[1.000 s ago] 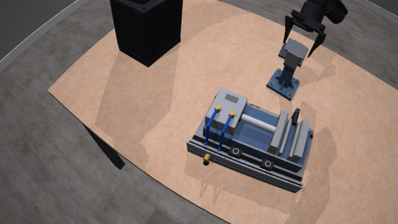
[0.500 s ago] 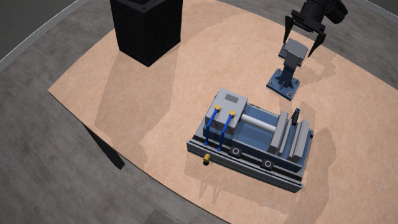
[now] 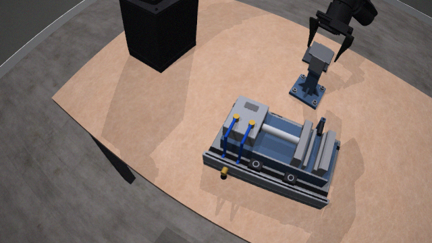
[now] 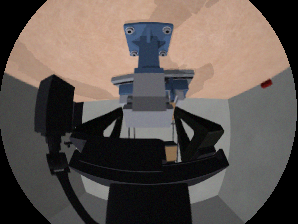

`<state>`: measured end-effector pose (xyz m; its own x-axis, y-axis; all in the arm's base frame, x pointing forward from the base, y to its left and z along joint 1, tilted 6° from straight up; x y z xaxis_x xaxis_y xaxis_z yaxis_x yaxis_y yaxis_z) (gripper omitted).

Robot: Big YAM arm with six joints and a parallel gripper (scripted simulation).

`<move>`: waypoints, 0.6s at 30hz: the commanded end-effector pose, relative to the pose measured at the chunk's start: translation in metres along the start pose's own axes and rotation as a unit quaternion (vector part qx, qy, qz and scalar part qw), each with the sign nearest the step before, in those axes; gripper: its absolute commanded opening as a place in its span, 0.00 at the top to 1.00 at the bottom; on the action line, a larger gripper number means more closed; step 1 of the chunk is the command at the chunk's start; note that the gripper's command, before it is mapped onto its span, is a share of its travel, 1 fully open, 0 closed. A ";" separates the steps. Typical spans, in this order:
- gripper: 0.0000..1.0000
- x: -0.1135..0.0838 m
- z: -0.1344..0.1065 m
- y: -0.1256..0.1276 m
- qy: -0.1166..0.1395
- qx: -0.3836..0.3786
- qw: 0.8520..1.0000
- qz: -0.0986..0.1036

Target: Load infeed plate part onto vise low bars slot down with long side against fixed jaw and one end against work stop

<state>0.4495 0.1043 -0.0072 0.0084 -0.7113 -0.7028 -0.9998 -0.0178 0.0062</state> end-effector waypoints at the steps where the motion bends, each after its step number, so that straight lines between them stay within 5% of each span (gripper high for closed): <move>1: 0.19 0.000 -0.001 -0.010 -0.003 0.006 1.000 -0.005; 13: 0.19 0.010 0.005 -0.001 0.002 -0.002 1.000 0.003; 18: 0.19 -0.001 -0.003 -0.010 -0.009 0.008 1.000 -0.006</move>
<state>0.4488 0.1039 -0.0116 0.0103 -0.7104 -0.7037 -0.9998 -0.0195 0.0051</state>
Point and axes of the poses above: the point where the finger pads meet when closed, its own x axis out along the fingers, its own y axis across the jaws, z = x × y, the point moved 3 cm from there along -x, back along the fingers, and after that the axes turned 9 degrees about -x, right-handed, at the moved point
